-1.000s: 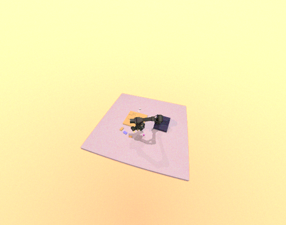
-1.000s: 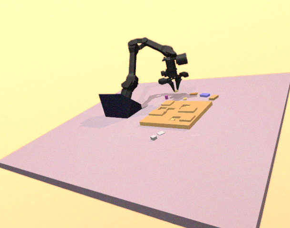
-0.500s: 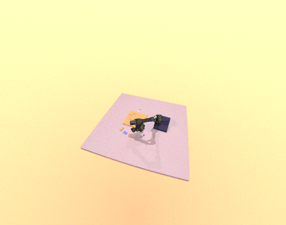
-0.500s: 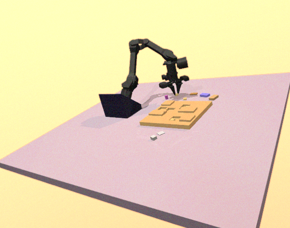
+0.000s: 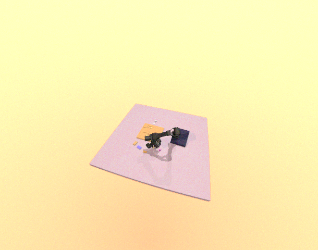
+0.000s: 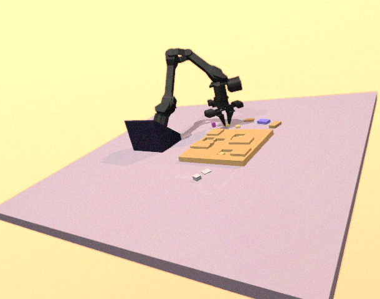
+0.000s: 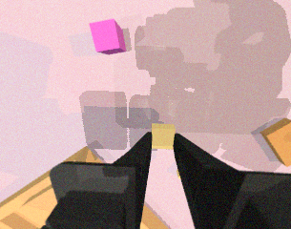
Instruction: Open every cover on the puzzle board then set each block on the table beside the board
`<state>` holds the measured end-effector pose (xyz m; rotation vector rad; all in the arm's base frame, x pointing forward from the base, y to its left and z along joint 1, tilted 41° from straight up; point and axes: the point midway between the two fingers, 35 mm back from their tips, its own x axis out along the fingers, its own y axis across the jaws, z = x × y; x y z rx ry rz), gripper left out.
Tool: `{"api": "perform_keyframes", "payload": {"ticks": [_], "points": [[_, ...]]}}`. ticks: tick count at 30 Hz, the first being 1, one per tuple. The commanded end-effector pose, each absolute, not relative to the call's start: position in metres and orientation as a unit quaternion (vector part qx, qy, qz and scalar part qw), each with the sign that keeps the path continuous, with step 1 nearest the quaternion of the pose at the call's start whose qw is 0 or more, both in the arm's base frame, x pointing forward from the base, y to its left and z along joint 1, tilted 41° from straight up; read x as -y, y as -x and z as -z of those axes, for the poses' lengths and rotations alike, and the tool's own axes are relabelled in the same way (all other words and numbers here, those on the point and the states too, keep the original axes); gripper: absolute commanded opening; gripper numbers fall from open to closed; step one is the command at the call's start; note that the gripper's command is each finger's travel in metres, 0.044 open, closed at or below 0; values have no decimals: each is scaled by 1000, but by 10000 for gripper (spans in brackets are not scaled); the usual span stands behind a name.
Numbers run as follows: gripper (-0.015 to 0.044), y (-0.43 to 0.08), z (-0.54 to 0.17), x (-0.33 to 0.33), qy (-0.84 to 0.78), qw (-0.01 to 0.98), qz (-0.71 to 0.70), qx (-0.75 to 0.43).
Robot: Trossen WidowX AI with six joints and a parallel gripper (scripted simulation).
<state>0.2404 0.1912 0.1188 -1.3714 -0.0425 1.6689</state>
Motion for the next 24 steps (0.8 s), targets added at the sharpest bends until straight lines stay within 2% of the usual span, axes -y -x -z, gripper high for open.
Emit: {"api": "perform_keyframes", "payload": {"ticks": [1,4,18,24], "points": [[80,-240,-113,-195,559,472,-681,15],[80,-239,-111,-196,559,472,-681,15],[440,-240,-116,-194,559,471,-682,17],[440,-240,-129,-181,560,470,-682,16]]}}
